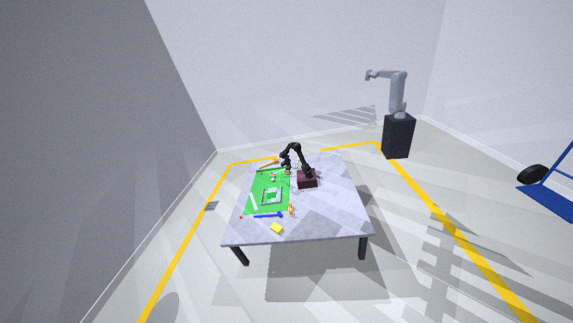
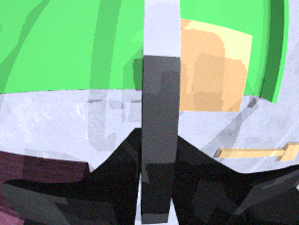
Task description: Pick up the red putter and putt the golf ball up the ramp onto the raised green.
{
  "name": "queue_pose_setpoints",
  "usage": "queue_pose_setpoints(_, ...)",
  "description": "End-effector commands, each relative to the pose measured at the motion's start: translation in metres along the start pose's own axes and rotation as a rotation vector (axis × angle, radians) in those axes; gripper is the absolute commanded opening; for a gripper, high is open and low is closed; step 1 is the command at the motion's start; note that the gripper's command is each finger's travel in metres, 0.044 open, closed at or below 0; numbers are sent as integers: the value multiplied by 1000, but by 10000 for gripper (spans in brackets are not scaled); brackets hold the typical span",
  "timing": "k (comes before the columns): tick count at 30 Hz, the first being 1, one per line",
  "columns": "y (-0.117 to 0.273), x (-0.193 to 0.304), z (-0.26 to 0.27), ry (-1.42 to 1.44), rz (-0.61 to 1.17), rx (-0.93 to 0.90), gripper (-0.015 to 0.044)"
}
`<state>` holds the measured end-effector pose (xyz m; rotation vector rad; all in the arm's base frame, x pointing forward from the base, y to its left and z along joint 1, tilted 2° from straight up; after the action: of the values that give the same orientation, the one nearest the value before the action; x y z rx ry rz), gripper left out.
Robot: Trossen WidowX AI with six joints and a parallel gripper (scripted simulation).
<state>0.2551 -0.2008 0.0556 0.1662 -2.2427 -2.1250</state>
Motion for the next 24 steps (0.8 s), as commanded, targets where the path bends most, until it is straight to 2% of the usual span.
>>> queue_pose_setpoints(1, 3, -7, 37, 16, -6, -6, 0)
queue_pose_setpoints(9, 2, 2, 126, 21, -6, -18, 0)
queue_pose_setpoints(15, 11, 2, 127, 21, -6, -18, 0)
queue_pose_setpoints(24, 62, 2, 126, 21, -6, -18, 0)
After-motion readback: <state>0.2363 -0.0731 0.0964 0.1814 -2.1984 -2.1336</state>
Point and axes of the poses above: the point midway between the two fingers, 35 mm back from their tips, its own y axis back along the fingers, its own z axis across the jaws, x = y × z, the point moved 4 cm from there along y, back along the fingers
